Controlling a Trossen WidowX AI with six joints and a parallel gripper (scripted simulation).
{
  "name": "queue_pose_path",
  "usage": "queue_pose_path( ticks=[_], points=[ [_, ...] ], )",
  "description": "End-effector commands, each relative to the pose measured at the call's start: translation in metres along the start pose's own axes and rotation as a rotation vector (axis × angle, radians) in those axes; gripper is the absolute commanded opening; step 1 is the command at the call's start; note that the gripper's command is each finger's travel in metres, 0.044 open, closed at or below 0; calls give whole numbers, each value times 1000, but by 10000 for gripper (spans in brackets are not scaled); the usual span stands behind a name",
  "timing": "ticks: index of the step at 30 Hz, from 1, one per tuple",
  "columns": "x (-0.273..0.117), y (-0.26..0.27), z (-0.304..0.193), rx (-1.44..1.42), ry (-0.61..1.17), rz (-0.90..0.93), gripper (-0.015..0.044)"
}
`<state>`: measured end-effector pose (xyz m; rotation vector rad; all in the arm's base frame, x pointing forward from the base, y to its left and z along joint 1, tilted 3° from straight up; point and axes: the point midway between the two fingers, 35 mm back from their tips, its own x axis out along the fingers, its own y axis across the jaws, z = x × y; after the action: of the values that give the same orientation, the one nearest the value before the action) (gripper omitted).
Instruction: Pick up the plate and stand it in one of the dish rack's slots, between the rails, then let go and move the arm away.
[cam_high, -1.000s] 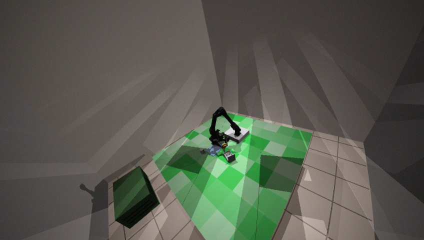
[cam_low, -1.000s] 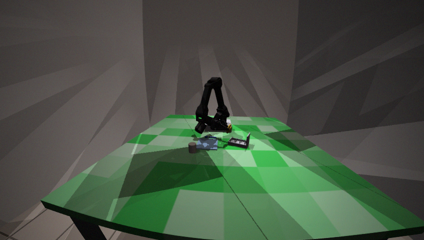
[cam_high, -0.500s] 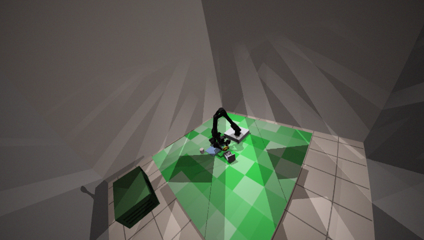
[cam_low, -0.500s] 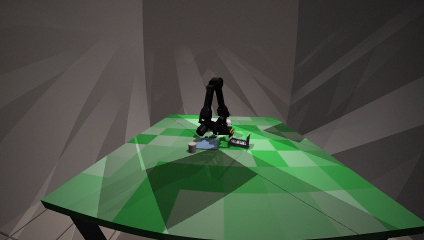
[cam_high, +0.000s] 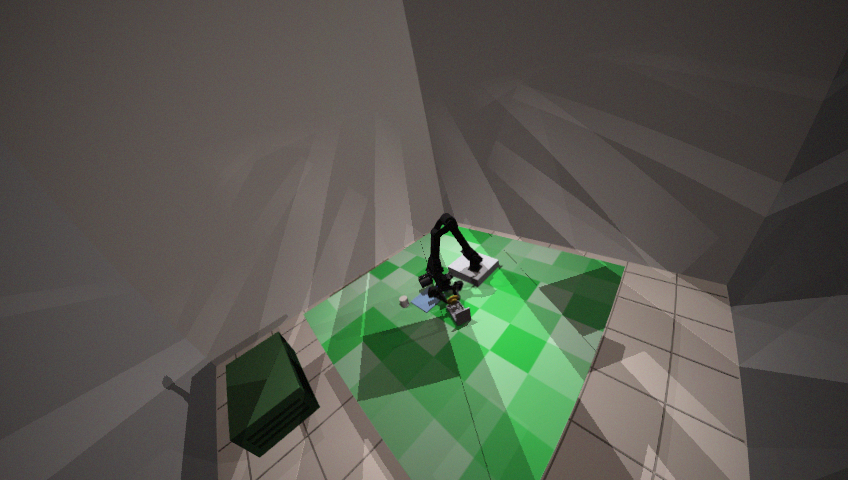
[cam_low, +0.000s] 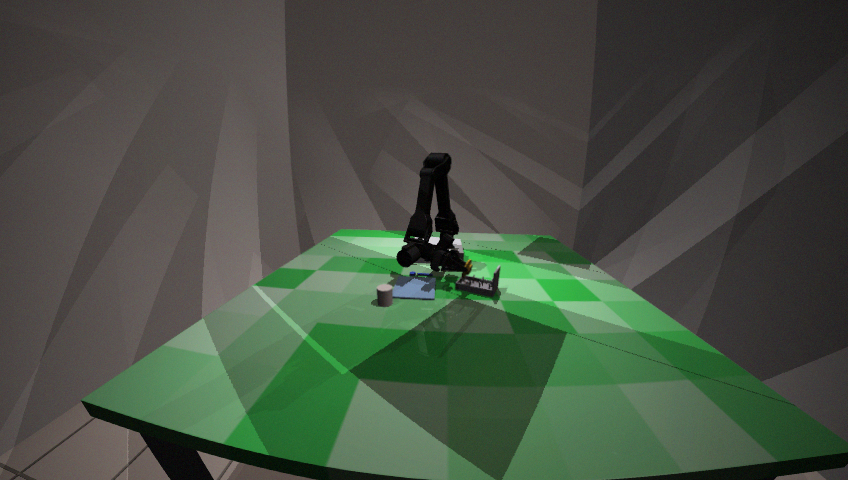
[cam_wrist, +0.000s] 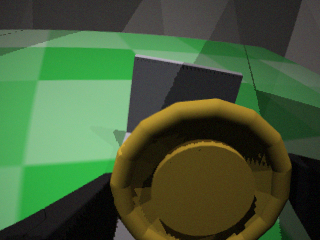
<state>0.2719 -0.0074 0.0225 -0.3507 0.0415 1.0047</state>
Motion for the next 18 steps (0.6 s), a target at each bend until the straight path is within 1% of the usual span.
queue_pose_path(
  ticks=[1, 8, 12, 18],
  points=[
    [4, 2, 3, 3, -4, 0, 0],
    [10, 3, 5, 2, -3, -1, 0],
    [14, 8, -12, 0, -1, 0, 0],
    [15, 9, -13, 0, -1, 0, 0]
  ],
)
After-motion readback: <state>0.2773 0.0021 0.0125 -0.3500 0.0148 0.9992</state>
